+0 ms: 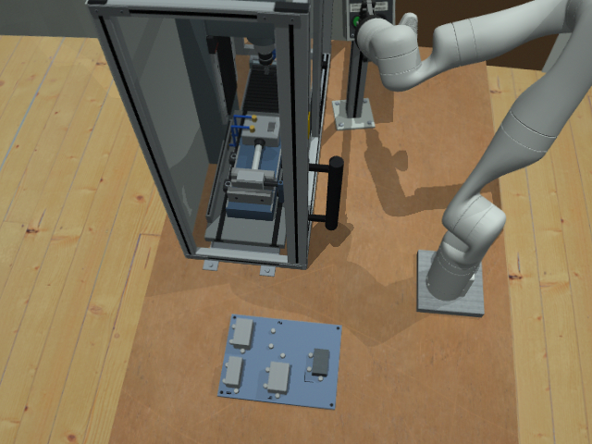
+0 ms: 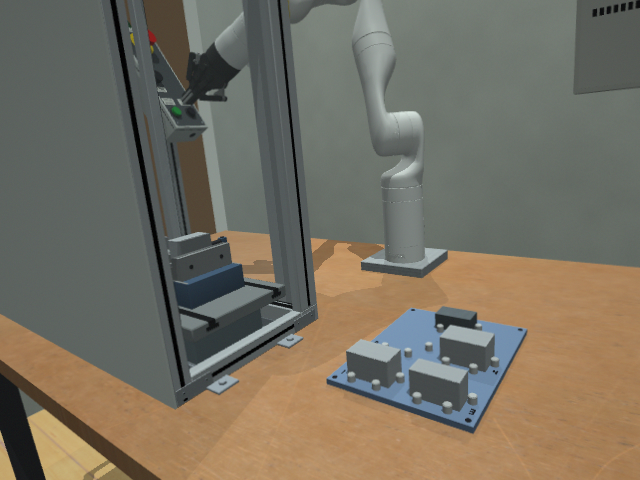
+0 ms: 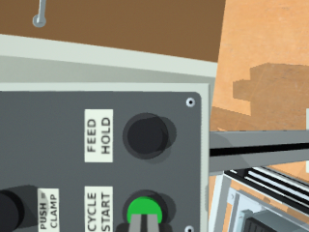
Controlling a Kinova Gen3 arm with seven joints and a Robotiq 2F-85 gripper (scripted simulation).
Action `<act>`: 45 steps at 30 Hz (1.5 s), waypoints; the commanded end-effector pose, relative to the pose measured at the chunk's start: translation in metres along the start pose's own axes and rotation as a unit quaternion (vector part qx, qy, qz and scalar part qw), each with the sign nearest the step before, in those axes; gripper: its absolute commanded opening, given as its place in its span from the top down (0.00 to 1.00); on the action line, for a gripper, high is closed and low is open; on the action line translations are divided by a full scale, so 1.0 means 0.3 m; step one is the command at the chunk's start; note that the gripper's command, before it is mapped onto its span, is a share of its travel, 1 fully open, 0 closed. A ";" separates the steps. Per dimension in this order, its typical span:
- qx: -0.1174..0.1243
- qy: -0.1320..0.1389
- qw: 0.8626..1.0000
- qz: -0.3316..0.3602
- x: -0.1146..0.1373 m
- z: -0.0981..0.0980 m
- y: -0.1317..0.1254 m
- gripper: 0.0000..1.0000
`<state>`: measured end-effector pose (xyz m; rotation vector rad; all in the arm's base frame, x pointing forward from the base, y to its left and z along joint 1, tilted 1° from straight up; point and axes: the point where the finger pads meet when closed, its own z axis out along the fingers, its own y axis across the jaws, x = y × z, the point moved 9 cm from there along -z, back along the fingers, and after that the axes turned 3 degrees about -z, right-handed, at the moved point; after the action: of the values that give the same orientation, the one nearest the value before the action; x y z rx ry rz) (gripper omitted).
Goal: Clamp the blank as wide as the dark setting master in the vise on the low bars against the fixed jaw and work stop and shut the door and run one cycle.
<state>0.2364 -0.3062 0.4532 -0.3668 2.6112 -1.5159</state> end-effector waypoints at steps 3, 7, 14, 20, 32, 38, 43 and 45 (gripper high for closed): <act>0.001 0.000 1.000 0.000 -0.001 0.007 -0.001 0.90; 0.001 0.000 1.000 0.000 -0.001 0.007 -0.001 0.90; 0.001 0.000 1.000 0.000 -0.001 0.009 -0.001 0.90; 0.001 0.000 1.000 0.000 -0.001 0.020 -0.001 0.90; 0.001 0.000 1.000 0.000 -0.001 0.025 -0.001 0.90; 0.001 0.000 1.000 0.000 -0.001 0.033 -0.001 0.90; 0.001 0.000 1.000 0.000 -0.001 0.033 -0.001 0.90; 0.001 0.000 1.000 0.000 -0.001 0.033 -0.001 0.90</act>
<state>0.2385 -0.3148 0.4481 -0.3668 2.6112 -1.5159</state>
